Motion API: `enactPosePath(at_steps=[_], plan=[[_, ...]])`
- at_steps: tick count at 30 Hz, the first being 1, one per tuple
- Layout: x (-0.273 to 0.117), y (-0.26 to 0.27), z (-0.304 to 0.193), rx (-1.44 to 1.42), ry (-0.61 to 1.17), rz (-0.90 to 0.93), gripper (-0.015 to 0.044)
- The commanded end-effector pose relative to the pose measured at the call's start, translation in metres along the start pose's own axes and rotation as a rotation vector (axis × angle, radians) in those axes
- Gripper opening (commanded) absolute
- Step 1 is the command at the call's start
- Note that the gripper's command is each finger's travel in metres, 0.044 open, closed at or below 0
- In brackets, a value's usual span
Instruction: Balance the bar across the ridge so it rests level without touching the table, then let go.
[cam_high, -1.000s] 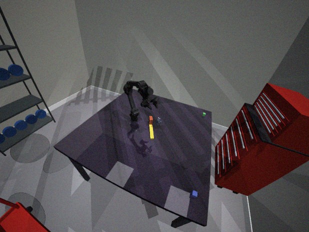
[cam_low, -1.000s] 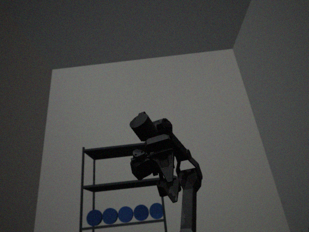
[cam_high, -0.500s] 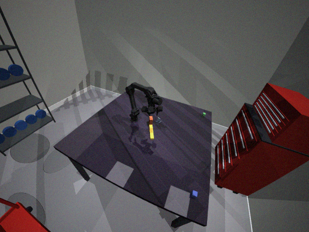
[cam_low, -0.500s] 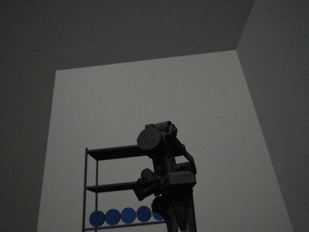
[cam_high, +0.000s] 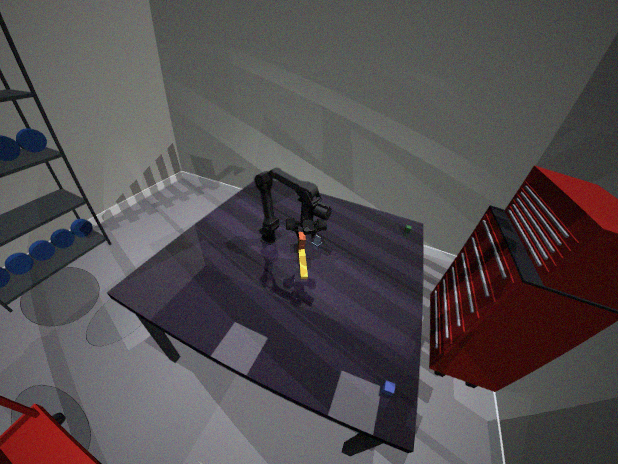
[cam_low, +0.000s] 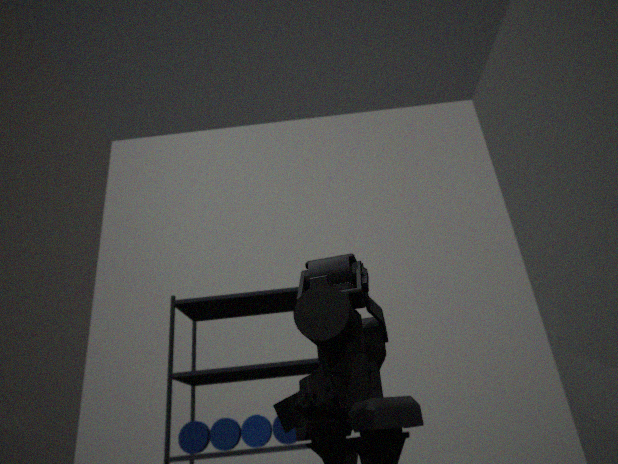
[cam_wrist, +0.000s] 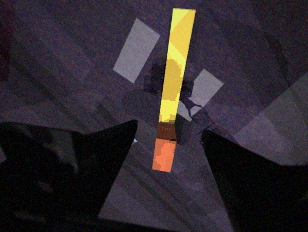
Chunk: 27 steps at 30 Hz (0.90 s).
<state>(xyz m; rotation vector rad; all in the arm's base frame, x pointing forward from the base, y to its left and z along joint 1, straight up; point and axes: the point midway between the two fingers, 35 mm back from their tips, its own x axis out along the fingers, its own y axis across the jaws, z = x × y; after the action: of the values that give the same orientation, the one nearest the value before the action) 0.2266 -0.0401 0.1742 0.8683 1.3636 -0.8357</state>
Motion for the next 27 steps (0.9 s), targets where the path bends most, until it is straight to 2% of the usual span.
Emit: enactPosePath(at_steps=[1, 14, 27], plan=[[0.016, 0.0, 0.001, -0.007, 0.002, -0.014, 0.0315], [0.098, -0.004, -0.001, -0.007, 0.002, -0.014, 0.0315], [0.115, -0.004, -0.001, -0.007, 0.002, -0.014, 0.0315]])
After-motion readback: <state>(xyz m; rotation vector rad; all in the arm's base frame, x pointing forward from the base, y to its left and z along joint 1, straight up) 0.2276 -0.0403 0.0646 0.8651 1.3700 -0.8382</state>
